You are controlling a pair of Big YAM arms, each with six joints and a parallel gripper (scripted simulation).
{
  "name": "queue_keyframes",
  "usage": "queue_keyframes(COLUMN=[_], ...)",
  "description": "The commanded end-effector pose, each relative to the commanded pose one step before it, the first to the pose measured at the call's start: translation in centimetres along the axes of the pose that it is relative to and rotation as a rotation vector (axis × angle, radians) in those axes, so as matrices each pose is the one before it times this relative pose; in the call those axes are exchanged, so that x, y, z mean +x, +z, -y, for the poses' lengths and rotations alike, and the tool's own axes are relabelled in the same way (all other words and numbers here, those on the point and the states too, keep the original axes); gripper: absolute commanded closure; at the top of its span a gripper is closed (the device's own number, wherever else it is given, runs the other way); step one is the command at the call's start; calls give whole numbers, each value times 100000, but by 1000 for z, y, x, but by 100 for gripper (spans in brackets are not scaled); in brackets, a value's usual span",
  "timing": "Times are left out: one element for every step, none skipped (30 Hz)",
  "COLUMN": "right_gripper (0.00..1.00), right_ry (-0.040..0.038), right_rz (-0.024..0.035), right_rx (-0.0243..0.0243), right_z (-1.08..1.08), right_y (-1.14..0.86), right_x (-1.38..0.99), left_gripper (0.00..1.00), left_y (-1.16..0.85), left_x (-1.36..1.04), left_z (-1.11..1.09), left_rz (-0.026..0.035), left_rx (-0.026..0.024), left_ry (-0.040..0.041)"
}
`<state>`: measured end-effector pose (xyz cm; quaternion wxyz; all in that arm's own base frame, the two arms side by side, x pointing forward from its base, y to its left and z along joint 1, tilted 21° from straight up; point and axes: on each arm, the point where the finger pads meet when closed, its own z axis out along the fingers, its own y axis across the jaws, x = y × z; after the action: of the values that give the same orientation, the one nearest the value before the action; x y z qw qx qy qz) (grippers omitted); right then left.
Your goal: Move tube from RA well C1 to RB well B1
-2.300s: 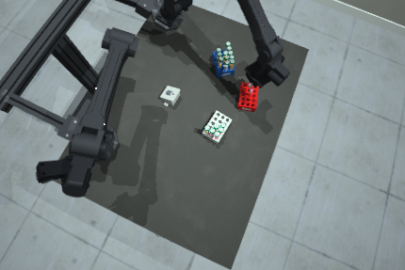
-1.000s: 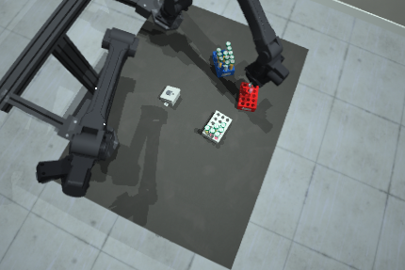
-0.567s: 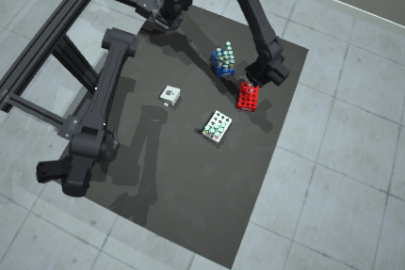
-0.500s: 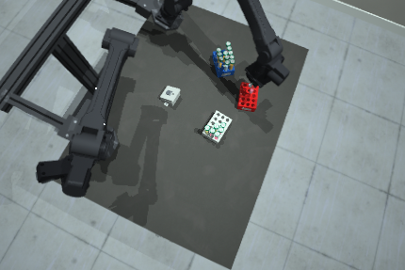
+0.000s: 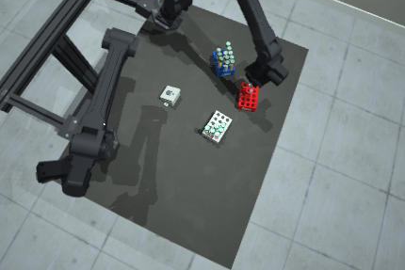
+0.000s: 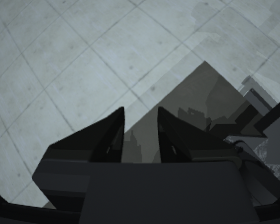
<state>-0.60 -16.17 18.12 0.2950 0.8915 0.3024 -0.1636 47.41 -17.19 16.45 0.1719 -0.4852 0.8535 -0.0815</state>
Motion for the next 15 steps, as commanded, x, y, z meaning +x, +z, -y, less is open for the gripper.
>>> queue_keyframes(right_gripper=[70, 70, 70, 70, 70, 70, 70, 70, 70, 70, 70, 70, 70, 70, 70], right_ry=[872, 0, 0, 0, 0, 0, 0, 0, 0, 0, 0, 0, 0, 0, 0], right_rz=[1563, 0, 0, 0, 0, 0, 0, 0, 0, 0, 0, 0, 0, 0, 0], right_rx=[-2861, 0, 0, 0, 0, 0, 0, 0, 0, 0, 0, 0, 0, 0, 0], right_z=[-872, 0, 0, 0, 0, 0, 0, 0, 0, 0, 0, 0, 0, 0, 0], right_y=[-1107, 0, 0, 0, 0, 0, 0, 0, 0, 0, 0, 0, 0, 0, 0], right_x=[-823, 0, 0, 0, 0, 0, 0, 0, 0, 0, 0, 0, 0, 0, 0], left_gripper=[100, 100, 100, 100, 100, 100, 100, 100, 100, 100, 100, 100, 100, 100, 100], left_y=[1640, 33, 33, 33, 33, 33, 33, 0, 0, -181, 33, 62, 72, 82, 87], left_x=[-396, 5, 3, 3, 11, 7, -5, 0, 0, -81, -13, 6, 24, 18, 23], left_z=[-429, -15, -3, -3, -48, -31, 31, 0, 0, 246, 74, -6, -102, -65, -75], left_rz=[-294, -2, 7, 8, -25, -12, 30, 0, 0, 57, 46, 5, -54, -16, -26], left_rx=[-2323, -17, 37, 44, -130, -71, 164, 0, 0, 312, 278, 50, -299, -118, -138], left_ry=[-68, 2, -5, -2, 12, 15, -14, 0, 0, -76, -8, -18, 41, 26, 21])
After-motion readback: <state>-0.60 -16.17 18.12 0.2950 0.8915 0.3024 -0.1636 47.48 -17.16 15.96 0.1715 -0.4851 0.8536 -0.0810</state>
